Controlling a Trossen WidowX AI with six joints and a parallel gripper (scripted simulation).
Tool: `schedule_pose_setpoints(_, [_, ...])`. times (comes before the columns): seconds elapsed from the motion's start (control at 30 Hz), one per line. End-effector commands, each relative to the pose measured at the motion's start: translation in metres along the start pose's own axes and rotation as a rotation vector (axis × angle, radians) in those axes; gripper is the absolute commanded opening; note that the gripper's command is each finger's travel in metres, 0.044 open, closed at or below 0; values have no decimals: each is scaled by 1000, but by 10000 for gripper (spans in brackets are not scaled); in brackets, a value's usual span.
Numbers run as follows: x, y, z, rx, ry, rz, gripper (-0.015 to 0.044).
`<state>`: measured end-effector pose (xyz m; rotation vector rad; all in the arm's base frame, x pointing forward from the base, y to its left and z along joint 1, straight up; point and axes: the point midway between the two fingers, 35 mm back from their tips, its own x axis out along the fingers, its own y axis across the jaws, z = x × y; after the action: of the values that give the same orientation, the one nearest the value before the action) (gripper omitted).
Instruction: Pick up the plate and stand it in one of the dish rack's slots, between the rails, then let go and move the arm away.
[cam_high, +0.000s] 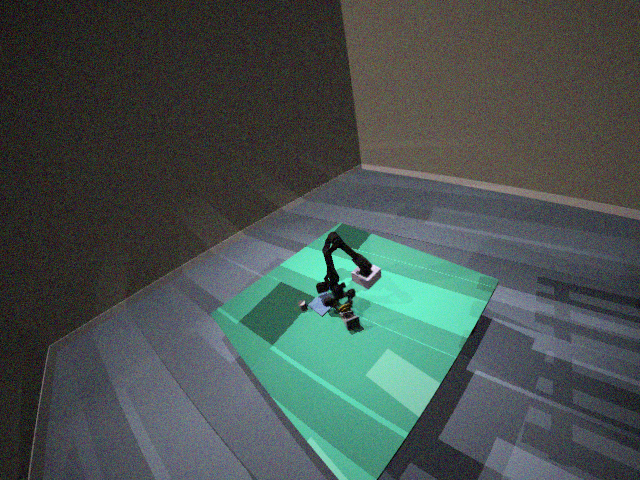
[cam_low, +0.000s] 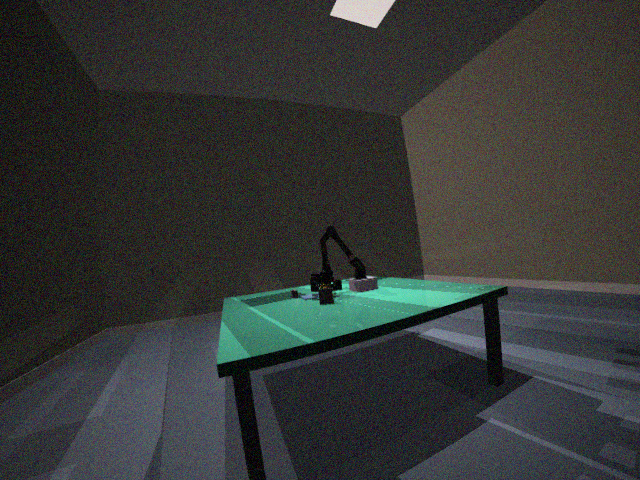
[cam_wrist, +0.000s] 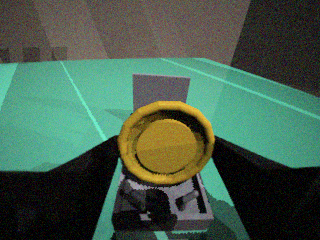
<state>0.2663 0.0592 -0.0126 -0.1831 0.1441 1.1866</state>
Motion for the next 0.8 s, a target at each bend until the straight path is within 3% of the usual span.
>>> schedule_pose_setpoints(0.0, [0,0,0,0,0,0,26])
schedule_pose_setpoints(0.47, [0,0,0,0,0,0,394])
schedule_pose_setpoints(0.77, [-1,-2,6,2,-2,0,400])
